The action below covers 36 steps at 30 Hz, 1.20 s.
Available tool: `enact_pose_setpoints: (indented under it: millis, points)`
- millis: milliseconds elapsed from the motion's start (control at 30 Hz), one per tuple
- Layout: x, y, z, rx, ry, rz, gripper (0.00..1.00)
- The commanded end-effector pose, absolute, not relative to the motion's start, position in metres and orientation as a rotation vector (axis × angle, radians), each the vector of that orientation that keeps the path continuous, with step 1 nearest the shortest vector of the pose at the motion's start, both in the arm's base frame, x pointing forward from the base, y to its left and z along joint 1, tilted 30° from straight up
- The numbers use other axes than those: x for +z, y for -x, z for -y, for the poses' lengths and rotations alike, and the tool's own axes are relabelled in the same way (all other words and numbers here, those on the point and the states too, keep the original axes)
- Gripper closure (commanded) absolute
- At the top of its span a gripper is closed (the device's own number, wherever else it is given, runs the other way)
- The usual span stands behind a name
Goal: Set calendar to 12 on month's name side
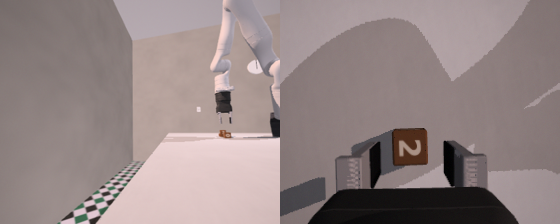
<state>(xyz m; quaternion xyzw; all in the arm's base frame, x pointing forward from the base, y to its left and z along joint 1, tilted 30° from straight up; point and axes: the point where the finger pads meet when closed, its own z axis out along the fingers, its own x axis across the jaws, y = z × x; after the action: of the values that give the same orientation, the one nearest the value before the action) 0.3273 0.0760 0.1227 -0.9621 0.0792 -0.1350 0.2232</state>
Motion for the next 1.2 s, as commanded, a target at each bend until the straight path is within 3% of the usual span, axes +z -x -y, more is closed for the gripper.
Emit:
enact_pose_setpoints:
  millis: [0,1167]
  points:
    - [0.118,-0.326,-0.077,-0.363,2.658,-0.22,0.13]
    - [0.087,-0.337,-0.093,-0.363,2.658,-0.22,0.13]
